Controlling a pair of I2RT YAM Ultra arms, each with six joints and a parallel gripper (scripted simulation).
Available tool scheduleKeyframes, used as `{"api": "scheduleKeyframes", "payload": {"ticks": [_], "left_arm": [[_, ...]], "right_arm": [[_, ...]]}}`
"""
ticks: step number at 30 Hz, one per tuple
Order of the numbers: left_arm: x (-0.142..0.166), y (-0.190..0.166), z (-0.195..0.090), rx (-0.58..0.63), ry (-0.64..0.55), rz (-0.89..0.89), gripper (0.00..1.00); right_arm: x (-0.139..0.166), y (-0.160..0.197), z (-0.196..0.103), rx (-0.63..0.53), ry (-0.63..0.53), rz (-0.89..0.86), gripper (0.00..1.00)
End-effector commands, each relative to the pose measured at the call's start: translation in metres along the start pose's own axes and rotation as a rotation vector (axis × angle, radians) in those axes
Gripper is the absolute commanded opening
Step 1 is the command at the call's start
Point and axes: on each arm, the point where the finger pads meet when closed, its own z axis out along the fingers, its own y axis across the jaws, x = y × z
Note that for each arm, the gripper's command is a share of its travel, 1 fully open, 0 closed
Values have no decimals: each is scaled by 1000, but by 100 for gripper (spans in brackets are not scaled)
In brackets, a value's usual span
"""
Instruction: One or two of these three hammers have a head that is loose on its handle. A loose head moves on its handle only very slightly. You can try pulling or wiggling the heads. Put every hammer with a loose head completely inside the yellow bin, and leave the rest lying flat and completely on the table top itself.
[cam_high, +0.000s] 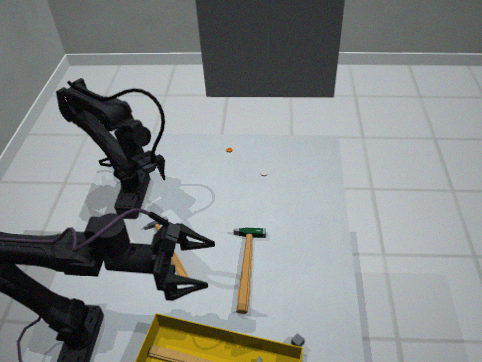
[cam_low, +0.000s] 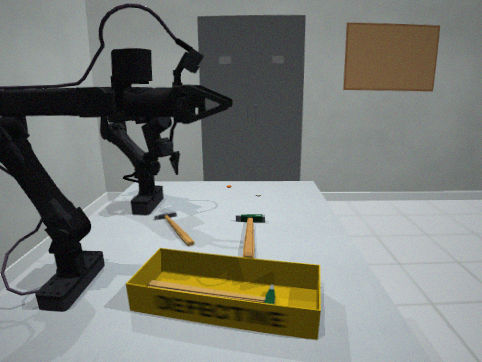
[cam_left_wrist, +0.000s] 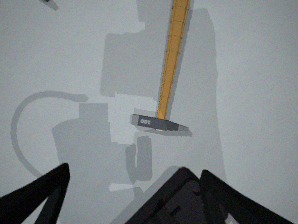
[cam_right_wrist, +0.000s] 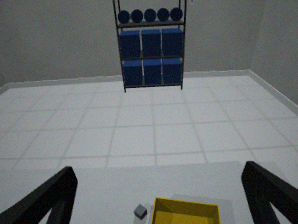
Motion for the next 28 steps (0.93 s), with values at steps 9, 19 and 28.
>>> {"api": "scheduleKeyframes", "payload": {"ticks": [9, 19, 28], "left_arm": [[6, -15, -20, 15, -33, 49, 100], [6, -15, -20, 15, -33, 49, 100], [6, -15, -20, 15, -33, 49, 100]], "right_arm": [[-25, 3, -8, -3, -66, 1, 100], [-16, 1, -4, -2, -45, 0, 100], [-16, 1, -4, -2, -45, 0, 100]]}}
